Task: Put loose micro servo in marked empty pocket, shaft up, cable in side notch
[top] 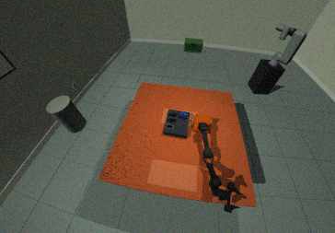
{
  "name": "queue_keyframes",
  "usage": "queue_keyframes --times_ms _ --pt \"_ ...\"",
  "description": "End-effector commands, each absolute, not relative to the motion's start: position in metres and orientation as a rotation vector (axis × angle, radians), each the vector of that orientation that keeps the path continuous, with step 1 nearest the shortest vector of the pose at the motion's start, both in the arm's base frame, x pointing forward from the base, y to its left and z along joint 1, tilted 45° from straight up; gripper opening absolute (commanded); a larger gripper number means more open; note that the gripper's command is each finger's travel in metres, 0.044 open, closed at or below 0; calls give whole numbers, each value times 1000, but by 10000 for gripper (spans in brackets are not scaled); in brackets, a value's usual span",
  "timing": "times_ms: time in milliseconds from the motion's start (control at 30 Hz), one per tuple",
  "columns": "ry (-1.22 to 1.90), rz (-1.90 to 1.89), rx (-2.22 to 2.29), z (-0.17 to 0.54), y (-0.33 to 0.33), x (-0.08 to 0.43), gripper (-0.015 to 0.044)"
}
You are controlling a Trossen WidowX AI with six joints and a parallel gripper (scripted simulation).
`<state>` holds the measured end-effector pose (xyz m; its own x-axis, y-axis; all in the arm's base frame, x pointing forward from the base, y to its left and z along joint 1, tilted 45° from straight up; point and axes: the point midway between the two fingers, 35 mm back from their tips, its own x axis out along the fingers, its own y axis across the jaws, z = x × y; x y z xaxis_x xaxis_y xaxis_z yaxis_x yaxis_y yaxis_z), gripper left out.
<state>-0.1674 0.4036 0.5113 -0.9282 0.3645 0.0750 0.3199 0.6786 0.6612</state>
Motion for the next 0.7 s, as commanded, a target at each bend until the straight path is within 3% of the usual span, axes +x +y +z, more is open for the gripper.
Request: queue_keyframes --times_ms 0,667 --pt "2819 1098 576 512 403 -168 426" --pt "2722 1325 727 550 382 -163 440"
